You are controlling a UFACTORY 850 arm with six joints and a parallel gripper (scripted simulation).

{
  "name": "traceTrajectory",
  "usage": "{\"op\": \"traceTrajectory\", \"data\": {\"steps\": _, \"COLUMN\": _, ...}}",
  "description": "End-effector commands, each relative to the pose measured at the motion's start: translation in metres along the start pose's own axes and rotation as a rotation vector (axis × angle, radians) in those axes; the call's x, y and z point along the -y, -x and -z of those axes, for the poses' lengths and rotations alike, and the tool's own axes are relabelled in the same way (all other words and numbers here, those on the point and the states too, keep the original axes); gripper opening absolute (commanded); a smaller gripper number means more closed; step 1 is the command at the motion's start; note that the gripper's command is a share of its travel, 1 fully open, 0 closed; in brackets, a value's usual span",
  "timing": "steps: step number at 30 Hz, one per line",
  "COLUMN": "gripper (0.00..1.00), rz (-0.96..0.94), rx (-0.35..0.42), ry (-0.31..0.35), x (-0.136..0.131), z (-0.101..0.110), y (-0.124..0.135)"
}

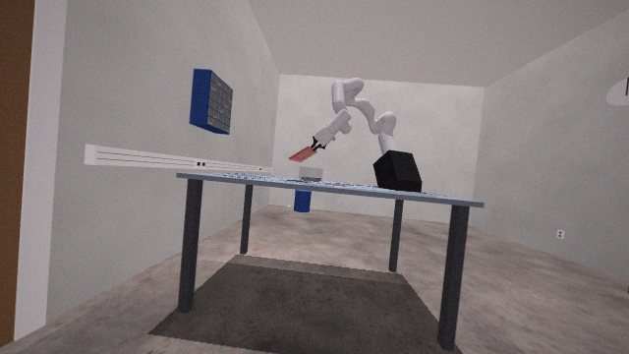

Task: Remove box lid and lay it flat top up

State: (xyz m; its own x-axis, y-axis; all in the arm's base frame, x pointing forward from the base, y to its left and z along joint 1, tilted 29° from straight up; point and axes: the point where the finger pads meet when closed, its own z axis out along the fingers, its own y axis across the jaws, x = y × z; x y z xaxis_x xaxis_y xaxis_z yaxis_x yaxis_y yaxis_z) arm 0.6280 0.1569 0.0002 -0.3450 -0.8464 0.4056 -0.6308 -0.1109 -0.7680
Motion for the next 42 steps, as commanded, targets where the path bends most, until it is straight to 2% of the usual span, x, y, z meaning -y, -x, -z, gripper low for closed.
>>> {"op": "traceTrajectory", "data": {"steps": 1, "gripper": 0.00, "rz": -0.001, "rx": 0.000, "ry": -0.001, "x": 0.000, "z": 0.001, "y": 0.012}}
{"op": "traceTrajectory", "data": {"steps": 20, "gripper": 0.00, "rz": -0.001, "rx": 0.000, "ry": -0.001, "x": -0.002, "z": 0.003, "y": 0.034}}
{"op": "traceTrajectory", "data": {"steps": 42, "gripper": 0.00, "rz": -0.001, "rx": 0.000, "ry": -0.001, "x": -0.003, "z": 0.004, "y": 0.038}}
